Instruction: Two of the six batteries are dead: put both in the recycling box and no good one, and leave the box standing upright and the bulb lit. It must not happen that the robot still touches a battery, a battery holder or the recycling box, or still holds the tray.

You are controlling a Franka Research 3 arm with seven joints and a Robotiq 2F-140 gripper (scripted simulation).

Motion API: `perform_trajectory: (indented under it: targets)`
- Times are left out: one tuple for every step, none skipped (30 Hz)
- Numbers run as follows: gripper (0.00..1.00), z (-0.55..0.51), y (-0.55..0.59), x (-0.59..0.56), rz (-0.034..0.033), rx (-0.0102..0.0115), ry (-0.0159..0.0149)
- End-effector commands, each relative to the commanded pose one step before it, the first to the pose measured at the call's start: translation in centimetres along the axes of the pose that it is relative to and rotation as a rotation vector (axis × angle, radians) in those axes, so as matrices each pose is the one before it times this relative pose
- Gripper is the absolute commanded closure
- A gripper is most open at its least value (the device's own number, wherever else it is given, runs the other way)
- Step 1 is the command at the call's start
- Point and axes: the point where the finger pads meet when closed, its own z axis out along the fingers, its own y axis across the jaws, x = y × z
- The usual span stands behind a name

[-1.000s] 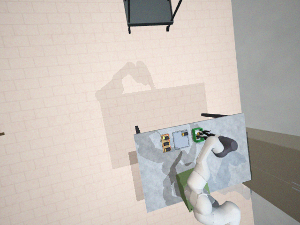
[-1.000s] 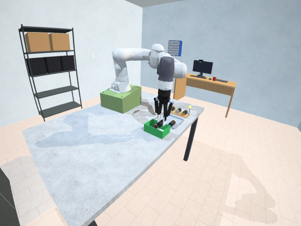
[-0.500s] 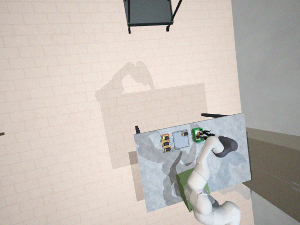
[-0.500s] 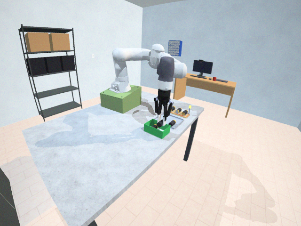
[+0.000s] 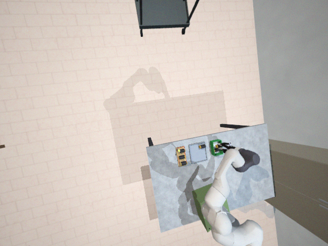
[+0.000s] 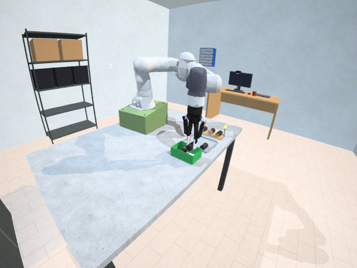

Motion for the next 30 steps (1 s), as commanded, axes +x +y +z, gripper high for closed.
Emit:
perform_trajectory:
  targets:
    - [0.84, -0.182, 0.211, -0.157, 0.00419, -0.00493, -0.00427]
    - [0.84, 0.000, 0.000, 0.000, 0.00000, 0.00000, 0.00000]
    - [0.84, 0.000, 0.000, 0.000, 0.00000, 0.00000, 0.00000]
    - [0.84, 0.000, 0.000, 0.000, 0.00000, 0.00000, 0.00000]
    - [0.84, 0.000, 0.000, 0.000, 0.00000, 0.00000, 0.00000]
    - [0.84, 0.000, 0.000, 0.000, 0.00000, 0.00000, 0.00000]
    - [0.84, 0.000, 0.000, 0.000, 0.00000, 0.00000, 0.00000]
    - [0.84, 0.000, 0.000, 0.000, 0.00000, 0.00000, 0.00000]
    - [0.84, 0.000, 0.000, 0.000, 0.00000, 0.00000, 0.00000]
    - [0.84, 0.004, 0.000, 0.000, 0.00000, 0.00000, 0.00000]
    - [0.84, 0.024, 0.000, 0.000, 0.00000, 0.00000, 0.00000]
    - [0.84, 0.060, 0.000, 0.000, 0.00000, 0.00000, 0.00000]
    - [0.84, 0.107, 0.000, 0.000, 0.00000, 0.00000, 0.00000]
    - [0.84, 0.160, 0.000, 0.000, 0.00000, 0.00000, 0.00000]
    - [0.84, 0.217, 0.000, 0.000, 0.00000, 0.00000, 0.00000]
    - [0.84, 0.274, 0.000, 0.000, 0.00000, 0.00000, 0.00000]
    - [0.84, 0.328, 0.000, 0.000, 0.00000, 0.00000, 0.00000]
    - [0.84, 0.377, -0.001, 0.000, 0.00001, 0.00000, 0.00001]
    - [0.84, 0.419, 0.000, 0.000, 0.00000, 0.00000, 0.00000]
    - [0.84, 0.451, 0.000, 0.000, 0.00000, 0.00000, 0.00000]
    - [0.84, 0.474, 0.000, 0.000, 0.00000, 0.00000, 0.00000]
    - [0.84, 0.000, 0.000, 0.000, 0.00000, 0.00000, 0.00000]
    - [0.84, 0.000, 0.000, 0.000, 0.00000, 0.00000, 0.00000]
    - [0.84, 0.485, 0.000, 0.000, 0.00000, 0.00000, 0.00000]
    - [0.84, 0.484, 0.000, 0.000, 0.00000, 0.00000, 0.00000]
    - [0.84, 0.471, 0.000, 0.000, 0.00000, 0.00000, 0.00000]
    - [0.84, 0.445, 0.000, 0.000, 0.00000, 0.00000, 0.00000]
    - [0.84, 0.408, 0.000, 0.000, 0.00000, 0.00000, 0.00000]
    - [0.84, 0.360, -0.001, 0.000, 0.00001, 0.00000, 0.00001]
    - [0.84, 0.305, 0.001, 0.000, -0.00001, 0.00000, -0.00001]
